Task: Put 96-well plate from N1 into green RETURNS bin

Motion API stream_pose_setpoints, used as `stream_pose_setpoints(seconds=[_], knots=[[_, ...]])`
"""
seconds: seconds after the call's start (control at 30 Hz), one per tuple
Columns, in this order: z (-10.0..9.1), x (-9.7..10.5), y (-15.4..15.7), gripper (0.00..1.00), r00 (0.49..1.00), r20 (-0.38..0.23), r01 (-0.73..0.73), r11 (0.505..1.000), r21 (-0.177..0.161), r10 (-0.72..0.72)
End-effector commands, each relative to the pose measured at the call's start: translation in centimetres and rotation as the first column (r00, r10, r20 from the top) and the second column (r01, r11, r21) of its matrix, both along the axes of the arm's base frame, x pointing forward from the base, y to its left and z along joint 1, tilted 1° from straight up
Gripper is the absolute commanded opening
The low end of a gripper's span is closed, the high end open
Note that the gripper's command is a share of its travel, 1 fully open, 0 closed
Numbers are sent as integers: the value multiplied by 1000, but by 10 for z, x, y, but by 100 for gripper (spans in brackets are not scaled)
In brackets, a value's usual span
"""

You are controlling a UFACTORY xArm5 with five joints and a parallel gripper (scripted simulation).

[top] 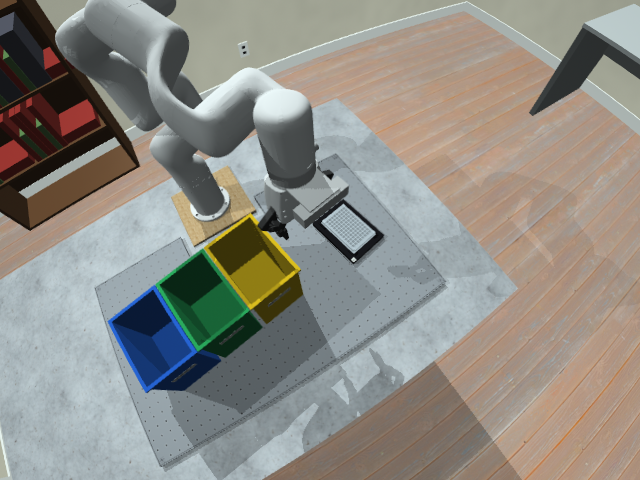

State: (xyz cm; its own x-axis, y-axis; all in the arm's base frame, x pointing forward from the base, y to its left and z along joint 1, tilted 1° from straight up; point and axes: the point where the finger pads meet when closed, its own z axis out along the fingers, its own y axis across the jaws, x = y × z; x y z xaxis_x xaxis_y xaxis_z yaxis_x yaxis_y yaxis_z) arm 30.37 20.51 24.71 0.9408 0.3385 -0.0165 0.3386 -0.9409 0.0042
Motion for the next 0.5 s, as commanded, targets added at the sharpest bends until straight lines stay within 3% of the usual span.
stream_pose_setpoints(seconds=[0.0, 0.47], knots=[[1, -3, 13, 100, 1000, 2, 2, 1000, 1, -2], [0, -27, 79, 100, 1000, 2, 1, 1000, -3, -1]])
